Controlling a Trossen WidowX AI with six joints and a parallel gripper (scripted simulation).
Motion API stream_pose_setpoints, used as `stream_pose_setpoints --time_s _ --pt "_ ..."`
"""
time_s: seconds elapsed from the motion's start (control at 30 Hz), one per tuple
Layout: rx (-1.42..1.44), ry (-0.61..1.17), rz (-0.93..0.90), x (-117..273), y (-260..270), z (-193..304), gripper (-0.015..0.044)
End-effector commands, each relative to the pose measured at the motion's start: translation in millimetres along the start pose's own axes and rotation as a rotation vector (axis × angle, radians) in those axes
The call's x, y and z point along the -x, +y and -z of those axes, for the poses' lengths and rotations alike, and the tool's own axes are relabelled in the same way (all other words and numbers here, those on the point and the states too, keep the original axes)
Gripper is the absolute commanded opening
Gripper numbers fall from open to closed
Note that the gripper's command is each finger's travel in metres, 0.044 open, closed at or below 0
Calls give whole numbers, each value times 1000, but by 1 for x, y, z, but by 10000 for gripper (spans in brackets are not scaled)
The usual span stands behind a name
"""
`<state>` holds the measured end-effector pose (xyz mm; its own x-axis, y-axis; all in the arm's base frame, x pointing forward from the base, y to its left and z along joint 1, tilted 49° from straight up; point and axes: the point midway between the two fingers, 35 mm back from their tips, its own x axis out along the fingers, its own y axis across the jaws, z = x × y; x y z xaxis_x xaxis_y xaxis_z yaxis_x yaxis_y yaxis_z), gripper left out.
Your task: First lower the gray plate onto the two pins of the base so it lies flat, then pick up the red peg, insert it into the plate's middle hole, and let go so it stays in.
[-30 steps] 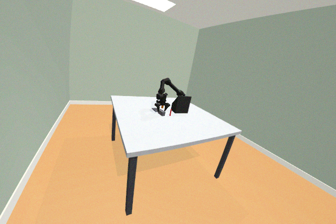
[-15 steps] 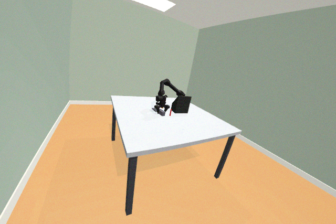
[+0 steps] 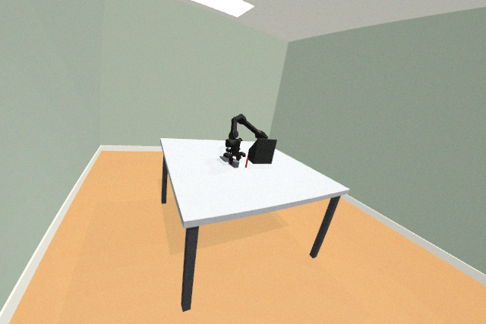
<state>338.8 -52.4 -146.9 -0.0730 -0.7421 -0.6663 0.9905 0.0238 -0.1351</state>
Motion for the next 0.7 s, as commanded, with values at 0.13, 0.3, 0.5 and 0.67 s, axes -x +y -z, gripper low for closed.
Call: stream_pose_setpoints --time_s 0.13,0.3,0.5,0.67 --pt "5 -6 0 -1 -1 -1 59" --pt "5 -6 0 -1 -1 -1 25" --pt "5 -6 0 1 0 0 0" --pt "6 -2 -2 15 3 1 0"
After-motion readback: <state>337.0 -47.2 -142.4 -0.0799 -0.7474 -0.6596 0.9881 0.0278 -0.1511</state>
